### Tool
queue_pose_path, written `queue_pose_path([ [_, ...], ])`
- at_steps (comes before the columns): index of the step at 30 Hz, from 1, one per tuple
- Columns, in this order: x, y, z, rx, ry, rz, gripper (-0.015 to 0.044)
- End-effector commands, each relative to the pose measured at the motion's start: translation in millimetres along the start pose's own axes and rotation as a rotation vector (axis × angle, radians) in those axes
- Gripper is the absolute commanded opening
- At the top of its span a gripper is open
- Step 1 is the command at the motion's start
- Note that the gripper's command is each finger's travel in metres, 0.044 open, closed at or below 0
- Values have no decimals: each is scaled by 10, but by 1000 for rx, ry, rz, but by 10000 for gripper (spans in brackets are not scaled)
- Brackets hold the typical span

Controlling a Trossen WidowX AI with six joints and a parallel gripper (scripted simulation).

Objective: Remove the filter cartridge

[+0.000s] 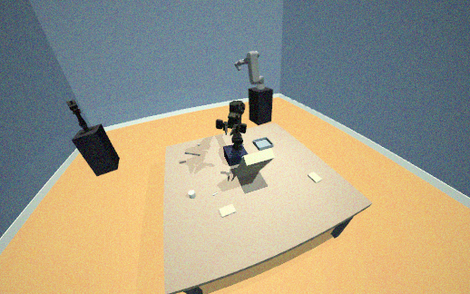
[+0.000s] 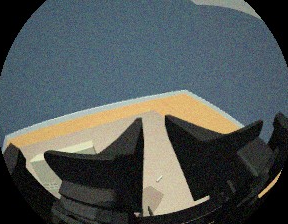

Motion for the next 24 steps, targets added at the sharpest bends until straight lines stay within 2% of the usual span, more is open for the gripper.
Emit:
queue_pose_path([
  [1,-402,-93,401,172,15,130,101],
  [9,-1251,-523,1072,492,8,426,101],
  [24,-1300,-450,1130,499,7,433,101],
])
Point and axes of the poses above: the point midway between the two fingers, 35 mm back from their tips, its own y axis out along the fingers, its own z axis across the jaws, x = y × z, the point moved 2 cm from there along -y, back along the fingers, and after that the axes turned 3 degrees about y, right-handed, at the moved point
